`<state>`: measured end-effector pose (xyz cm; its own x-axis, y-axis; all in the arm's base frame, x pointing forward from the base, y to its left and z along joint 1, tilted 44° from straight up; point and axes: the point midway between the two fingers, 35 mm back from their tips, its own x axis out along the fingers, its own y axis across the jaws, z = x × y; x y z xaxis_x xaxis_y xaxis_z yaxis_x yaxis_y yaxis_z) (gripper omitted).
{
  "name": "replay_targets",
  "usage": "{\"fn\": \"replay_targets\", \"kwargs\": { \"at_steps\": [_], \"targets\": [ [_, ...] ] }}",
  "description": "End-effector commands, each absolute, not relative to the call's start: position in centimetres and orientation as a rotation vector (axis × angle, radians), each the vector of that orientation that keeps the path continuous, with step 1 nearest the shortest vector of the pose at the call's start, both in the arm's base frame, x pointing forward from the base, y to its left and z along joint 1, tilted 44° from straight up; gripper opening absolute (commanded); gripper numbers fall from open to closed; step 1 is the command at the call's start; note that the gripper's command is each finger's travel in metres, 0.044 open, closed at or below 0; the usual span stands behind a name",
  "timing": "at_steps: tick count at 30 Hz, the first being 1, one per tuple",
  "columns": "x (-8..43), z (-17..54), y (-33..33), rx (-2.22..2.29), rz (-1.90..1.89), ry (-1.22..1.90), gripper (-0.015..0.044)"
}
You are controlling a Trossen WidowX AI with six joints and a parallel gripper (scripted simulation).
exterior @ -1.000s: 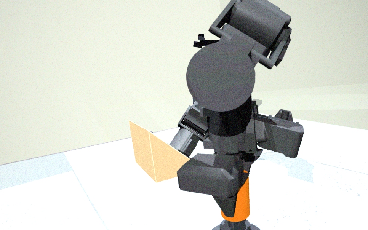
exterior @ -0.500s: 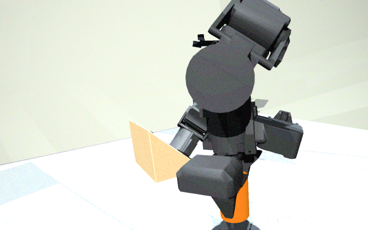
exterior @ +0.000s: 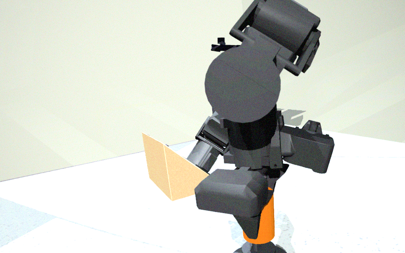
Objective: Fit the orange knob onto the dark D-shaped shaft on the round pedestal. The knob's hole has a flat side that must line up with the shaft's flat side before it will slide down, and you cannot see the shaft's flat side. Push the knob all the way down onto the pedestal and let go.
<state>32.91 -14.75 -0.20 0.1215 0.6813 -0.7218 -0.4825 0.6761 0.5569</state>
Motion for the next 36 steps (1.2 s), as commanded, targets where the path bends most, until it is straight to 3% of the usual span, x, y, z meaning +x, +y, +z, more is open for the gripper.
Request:
{"fn": "replay_targets", "kwargs": {
  "at_steps": [1,36],
  "targets": [
    [33.11,-0.03,-14.90,0.197,0.857,1.167,0.0000],
    [33.06,-0.25,-14.81,0.197,0.857,1.167,0.0000]
  ]
}}
